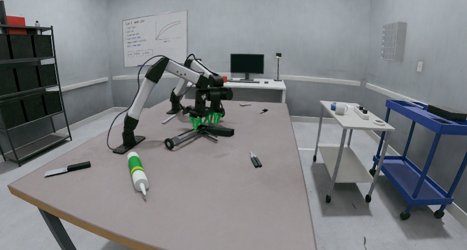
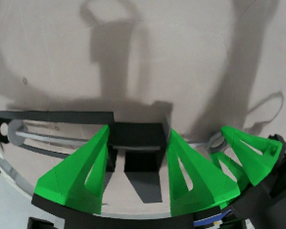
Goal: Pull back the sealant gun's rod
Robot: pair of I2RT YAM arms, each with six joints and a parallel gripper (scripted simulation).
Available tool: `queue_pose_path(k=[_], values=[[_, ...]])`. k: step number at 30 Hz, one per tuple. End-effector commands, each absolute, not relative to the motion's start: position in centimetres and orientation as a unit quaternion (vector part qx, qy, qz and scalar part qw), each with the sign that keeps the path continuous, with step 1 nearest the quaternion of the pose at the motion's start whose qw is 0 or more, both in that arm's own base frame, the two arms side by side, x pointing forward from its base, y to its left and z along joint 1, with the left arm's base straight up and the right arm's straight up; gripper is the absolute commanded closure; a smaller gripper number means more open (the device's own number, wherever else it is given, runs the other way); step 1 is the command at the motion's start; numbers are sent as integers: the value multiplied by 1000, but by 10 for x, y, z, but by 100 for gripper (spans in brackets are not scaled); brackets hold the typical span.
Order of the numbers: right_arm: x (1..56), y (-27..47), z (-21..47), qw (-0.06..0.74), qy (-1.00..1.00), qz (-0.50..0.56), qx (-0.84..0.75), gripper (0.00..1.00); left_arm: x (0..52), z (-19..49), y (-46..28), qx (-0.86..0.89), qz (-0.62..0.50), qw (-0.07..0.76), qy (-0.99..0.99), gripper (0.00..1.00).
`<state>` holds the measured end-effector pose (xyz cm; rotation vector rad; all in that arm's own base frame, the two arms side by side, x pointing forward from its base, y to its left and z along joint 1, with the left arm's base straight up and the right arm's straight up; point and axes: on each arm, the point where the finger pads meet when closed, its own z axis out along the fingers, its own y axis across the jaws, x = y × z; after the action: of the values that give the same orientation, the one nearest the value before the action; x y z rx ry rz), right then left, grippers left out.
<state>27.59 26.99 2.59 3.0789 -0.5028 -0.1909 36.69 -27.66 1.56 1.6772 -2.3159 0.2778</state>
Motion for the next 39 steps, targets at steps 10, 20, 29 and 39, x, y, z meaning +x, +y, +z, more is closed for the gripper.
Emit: queue_pose_path(k=[10,20,29,39], values=[[271,253,18,57,-163,-76,982,48,373,25,-254,588,87,106,-797,69],[256,230,14,119,-173,-103,972,48,382,23,-225,602,62,73,-792,69],[254,223,13,137,-173,-105,970,48,389,23,-203,606,55,61,-791,69],[256,225,20,127,-175,-99,971,48,401,24,-170,607,58,58,-791,69]])
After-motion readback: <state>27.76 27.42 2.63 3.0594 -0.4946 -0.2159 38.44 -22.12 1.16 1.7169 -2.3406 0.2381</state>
